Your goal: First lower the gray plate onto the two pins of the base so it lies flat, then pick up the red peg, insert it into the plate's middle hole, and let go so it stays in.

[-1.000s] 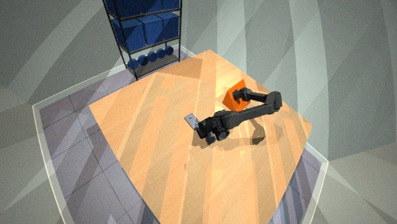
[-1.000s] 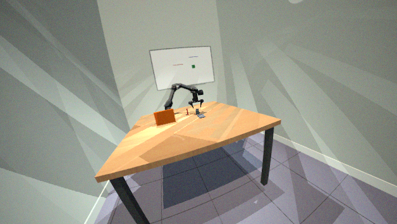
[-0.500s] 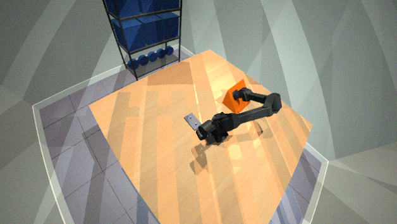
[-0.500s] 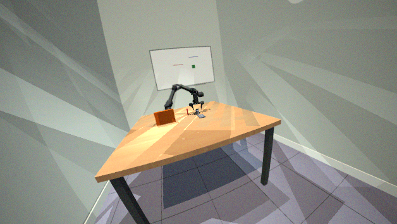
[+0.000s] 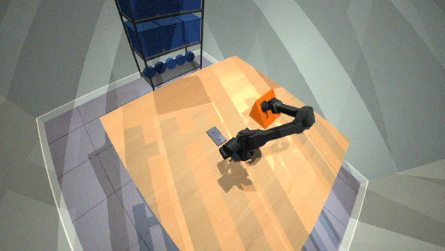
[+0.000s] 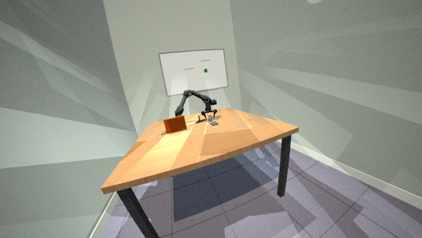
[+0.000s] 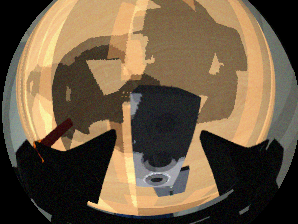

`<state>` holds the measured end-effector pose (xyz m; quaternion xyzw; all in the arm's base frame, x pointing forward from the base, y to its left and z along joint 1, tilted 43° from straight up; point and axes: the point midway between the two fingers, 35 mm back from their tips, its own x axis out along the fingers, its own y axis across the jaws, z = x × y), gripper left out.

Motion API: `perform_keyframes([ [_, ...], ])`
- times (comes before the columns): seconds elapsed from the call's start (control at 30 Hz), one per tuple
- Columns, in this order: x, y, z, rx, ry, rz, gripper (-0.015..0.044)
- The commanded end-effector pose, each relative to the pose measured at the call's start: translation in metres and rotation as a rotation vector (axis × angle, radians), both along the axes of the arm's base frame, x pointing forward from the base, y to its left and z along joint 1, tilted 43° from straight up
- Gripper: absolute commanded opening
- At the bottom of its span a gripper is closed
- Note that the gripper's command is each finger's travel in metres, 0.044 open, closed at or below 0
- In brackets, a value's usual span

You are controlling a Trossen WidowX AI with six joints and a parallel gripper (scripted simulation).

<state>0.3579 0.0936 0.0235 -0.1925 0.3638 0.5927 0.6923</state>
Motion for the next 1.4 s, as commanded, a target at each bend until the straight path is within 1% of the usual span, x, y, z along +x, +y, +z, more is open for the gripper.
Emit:
perform_keyframes([
  [0.0,-0.004,0.005,-0.008,0.007,0.017,-0.003,0.0440],
  [0.07,-0.004,0.006,-0.009,0.007,0.017,-0.003,0.0440],
  [0.4,-0.004,0.006,-0.009,0.007,0.017,-0.003,0.0178],
  [0.67,-0.004,0.006,-0.009,0.007,0.017,-0.003,0.0124],
  [0.83,-0.001,0.003,-0.007,0.009,0.014,-0.025,0.0000],
  [1.0,0.005,-0.005,-0.002,0.011,0.009,-0.067,0.0000],
  [1.37,0.009,-0.025,0.019,0.001,0.010,-0.053,0.0000],
])
